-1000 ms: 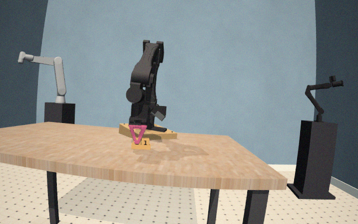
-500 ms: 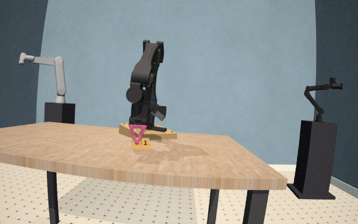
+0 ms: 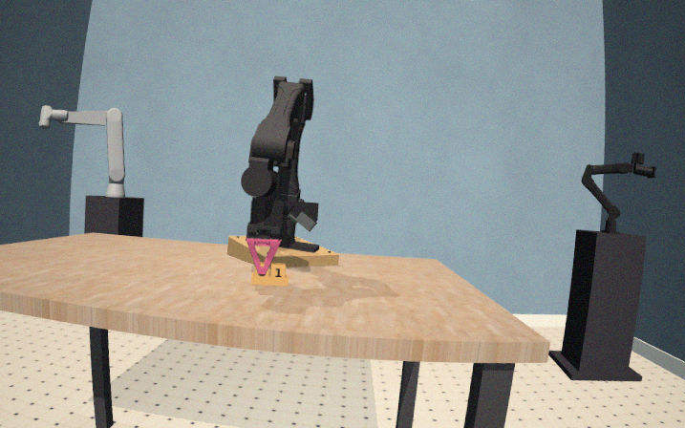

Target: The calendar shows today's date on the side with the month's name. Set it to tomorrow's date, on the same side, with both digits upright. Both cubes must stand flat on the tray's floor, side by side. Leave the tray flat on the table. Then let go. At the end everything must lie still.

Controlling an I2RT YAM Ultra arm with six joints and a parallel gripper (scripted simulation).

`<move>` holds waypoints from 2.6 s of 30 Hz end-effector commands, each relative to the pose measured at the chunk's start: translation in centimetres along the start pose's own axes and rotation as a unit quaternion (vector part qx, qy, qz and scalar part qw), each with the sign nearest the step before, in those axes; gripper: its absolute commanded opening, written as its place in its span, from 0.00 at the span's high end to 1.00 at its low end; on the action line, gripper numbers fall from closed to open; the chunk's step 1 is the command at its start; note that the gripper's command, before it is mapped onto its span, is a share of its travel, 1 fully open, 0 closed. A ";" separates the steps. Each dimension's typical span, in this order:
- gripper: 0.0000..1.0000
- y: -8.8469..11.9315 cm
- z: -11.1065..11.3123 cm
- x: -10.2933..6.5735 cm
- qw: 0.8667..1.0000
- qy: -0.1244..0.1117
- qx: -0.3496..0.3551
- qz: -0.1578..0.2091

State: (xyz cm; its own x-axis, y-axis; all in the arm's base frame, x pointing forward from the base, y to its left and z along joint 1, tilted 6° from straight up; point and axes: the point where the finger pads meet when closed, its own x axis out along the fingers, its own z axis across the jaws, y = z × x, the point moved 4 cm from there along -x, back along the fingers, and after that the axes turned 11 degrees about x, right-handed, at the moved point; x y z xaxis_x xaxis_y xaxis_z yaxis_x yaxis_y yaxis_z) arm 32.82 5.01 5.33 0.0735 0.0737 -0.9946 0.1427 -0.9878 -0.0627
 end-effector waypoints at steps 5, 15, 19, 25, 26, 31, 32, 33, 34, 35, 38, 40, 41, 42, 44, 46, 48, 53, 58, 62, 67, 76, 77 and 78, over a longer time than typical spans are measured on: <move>0.74 -0.3 0.2 -0.1 1.000 -0.002 -0.001 -0.002; 0.74 -0.1 -0.7 -2.4 1.000 0.018 -0.001 -0.002; 0.74 0.2 -0.6 -5.0 1.000 0.018 0.001 -0.002; 0.74 0.1 -0.4 -9.5 1.000 0.018 0.001 -0.002; 0.74 0.1 -0.4 -9.5 1.000 0.018 0.001 -0.002; 0.74 0.1 -0.3 -10.9 1.000 0.015 0.001 -0.003; 0.74 0.1 -0.3 -11.2 1.000 0.018 0.001 -0.002; 0.74 0.0 -0.3 -11.3 1.000 0.018 0.001 -0.003; 0.74 0.0 -0.3 -11.4 1.000 0.018 0.000 -0.003; 0.74 0.0 -0.3 -11.4 1.000 0.018 0.000 -0.003; 0.74 0.0 -0.1 -11.1 1.000 0.013 0.000 -0.003; 0.74 0.0 -0.1 -11.1 1.000 0.013 0.000 -0.003; 0.74 0.0 0.0 -11.1 1.000 0.013 0.000 -0.003; 0.74 0.0 0.0 -11.1 1.000 0.013 0.001 -0.003; 0.74 0.0 0.0 -11.1 1.000 0.013 0.001 -0.003; 0.74 0.0 -0.1 -11.1 1.000 0.013 0.005 -0.003; 0.74 0.2 -0.1 -11.2 1.000 0.015 0.013 -0.003; 0.74 0.5 -0.4 -10.7 0.999 0.008 0.052 -0.003; 0.74 1.1 -0.6 -10.2 0.990 0.000 0.141 -0.003; 0.74 1.5 -0.8 -10.2 0.982 0.004 0.191 -0.003; 0.74 2.2 -1.0 -10.4 0.960 0.008 0.281 -0.004; 0.74 3.3 -1.2 -10.1 0.906 0.004 0.423 -0.004; 0.74 3.3 -1.2 -10.1 0.906 0.004 0.423 -0.004; 0.74 3.3 -1.2 -10.1 0.906 0.004 0.423 -0.004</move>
State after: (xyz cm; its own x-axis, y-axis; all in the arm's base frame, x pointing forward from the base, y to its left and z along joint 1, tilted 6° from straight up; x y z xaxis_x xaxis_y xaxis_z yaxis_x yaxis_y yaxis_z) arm 33.19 1.30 14.04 0.0447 0.0665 -0.9968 -0.6027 -0.7939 -0.0800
